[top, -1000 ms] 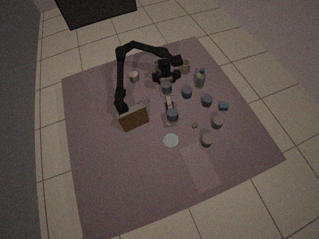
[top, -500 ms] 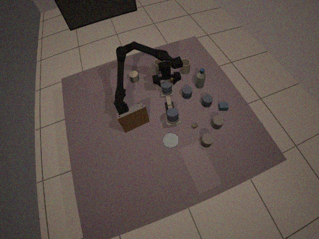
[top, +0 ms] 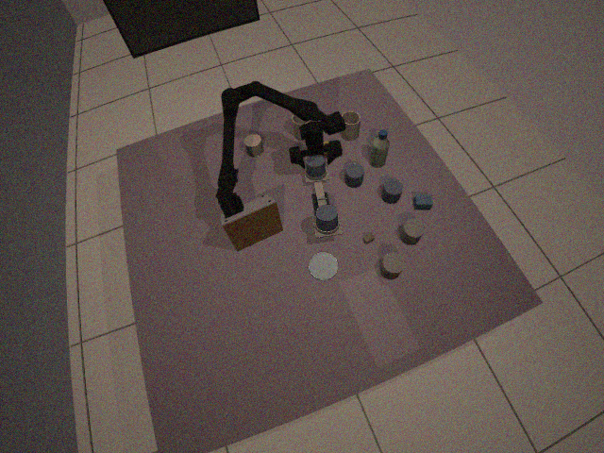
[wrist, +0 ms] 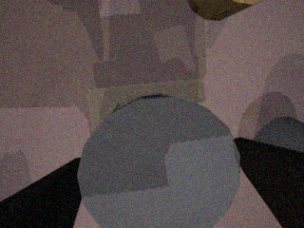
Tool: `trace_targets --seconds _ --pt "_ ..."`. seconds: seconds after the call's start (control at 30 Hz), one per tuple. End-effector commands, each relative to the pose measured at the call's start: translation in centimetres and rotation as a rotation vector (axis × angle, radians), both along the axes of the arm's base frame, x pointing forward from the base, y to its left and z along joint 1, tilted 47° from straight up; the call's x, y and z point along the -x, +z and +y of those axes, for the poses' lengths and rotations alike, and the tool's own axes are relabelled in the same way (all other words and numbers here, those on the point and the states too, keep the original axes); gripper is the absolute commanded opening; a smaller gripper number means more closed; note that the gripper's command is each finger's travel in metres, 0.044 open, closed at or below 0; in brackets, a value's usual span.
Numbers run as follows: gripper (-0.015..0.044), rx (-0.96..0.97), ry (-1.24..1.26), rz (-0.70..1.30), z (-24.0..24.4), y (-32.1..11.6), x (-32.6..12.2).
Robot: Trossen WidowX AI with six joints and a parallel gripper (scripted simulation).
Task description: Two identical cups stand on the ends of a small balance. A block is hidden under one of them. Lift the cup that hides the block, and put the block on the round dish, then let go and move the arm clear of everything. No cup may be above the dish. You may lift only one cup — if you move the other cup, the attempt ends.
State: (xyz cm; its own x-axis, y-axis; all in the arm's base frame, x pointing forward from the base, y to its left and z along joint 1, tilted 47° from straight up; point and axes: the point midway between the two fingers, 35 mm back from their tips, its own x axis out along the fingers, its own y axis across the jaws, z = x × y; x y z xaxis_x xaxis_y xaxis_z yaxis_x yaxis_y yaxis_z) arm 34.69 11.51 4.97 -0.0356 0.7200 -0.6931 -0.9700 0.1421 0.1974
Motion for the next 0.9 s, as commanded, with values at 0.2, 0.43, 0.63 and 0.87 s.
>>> trace_targets --seconds 0.2,0.43,0.63,0.87 --pt "0.044 -0.006 0.0 0.014 1.12 -1.17 0.35" --pt "0.0335 -0.006 0.0 0.014 1.12 -1.17 0.35" --pt "0.0255 -0.006 0.0 0.014 1.1 -1.16 0.35" --pt "0.0072 -0.004 -0.001 0.014 0.62 -0.77 0.17"
